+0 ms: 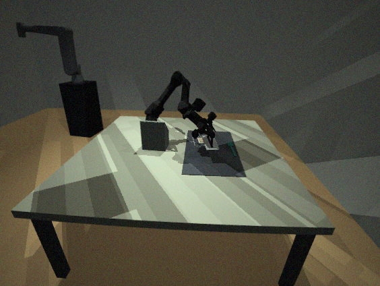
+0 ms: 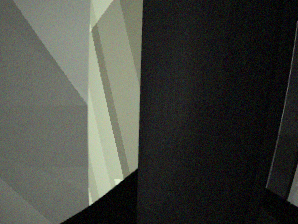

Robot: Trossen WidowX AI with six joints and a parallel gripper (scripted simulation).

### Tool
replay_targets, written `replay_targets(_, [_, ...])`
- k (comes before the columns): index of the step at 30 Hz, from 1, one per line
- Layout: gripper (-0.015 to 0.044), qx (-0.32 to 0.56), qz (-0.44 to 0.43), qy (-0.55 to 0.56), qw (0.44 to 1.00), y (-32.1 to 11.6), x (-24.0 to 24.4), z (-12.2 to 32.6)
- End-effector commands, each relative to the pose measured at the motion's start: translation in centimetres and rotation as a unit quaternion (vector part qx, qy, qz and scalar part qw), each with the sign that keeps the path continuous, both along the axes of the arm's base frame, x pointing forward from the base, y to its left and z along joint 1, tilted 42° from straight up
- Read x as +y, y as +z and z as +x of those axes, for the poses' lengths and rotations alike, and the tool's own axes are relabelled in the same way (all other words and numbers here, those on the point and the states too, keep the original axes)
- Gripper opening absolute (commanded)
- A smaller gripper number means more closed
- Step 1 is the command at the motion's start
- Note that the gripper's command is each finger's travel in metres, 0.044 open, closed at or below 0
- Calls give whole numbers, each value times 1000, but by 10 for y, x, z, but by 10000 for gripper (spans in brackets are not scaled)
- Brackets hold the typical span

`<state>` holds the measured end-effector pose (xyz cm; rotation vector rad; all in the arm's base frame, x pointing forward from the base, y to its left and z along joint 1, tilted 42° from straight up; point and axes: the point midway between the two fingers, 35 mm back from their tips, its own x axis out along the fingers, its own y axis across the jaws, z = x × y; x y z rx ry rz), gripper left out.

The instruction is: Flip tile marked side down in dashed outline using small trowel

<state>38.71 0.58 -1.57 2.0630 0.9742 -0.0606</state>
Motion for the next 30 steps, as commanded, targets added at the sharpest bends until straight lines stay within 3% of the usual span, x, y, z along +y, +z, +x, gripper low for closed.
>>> replay_targets(1, [0, -4, -3, 0, 1000, 1, -2, 0])
replay_targets(24, [0, 0, 0, 0, 1000, 0, 0, 0])
replay_targets(30, [0, 64, 16, -41, 997, -17, -8, 12])
